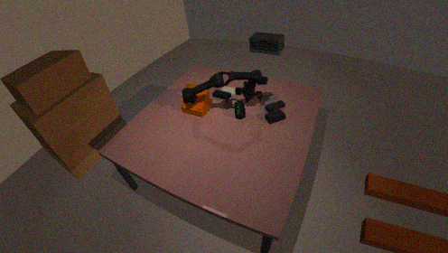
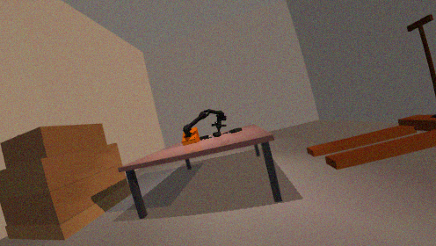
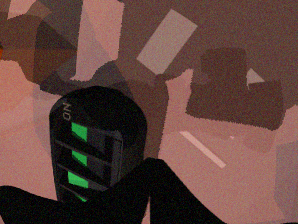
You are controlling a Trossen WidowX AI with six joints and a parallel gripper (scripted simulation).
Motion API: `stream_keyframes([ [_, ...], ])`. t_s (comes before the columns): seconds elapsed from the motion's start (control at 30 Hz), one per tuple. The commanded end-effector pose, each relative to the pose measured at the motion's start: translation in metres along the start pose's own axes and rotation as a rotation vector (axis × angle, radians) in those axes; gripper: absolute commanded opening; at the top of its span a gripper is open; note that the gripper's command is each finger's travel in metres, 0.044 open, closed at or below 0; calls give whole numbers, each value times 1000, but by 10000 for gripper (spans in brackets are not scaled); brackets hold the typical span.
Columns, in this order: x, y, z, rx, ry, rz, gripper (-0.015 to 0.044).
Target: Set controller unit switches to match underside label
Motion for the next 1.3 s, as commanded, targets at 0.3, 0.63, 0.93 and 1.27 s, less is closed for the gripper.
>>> stream_keyframes([
  [0.3,-1,20,-7,1,-2,1,0],
  [0.63,-2,35,-12,2,3,-1,0],
  [0.93,-3,39,-12,3,4,-1,0],
  [1.27,-2,40,-9,3,4,-1,0],
])
Point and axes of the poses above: the point midway between the two fingers, 35 mm back from their tips, its own y axis out along the fingers, its own z axis across the jaws, x = y × z, the point moved 6 cm from there along -y, back along the fingers, and after that the axes turned 12 degrees about -y, right-handed, at the moved point
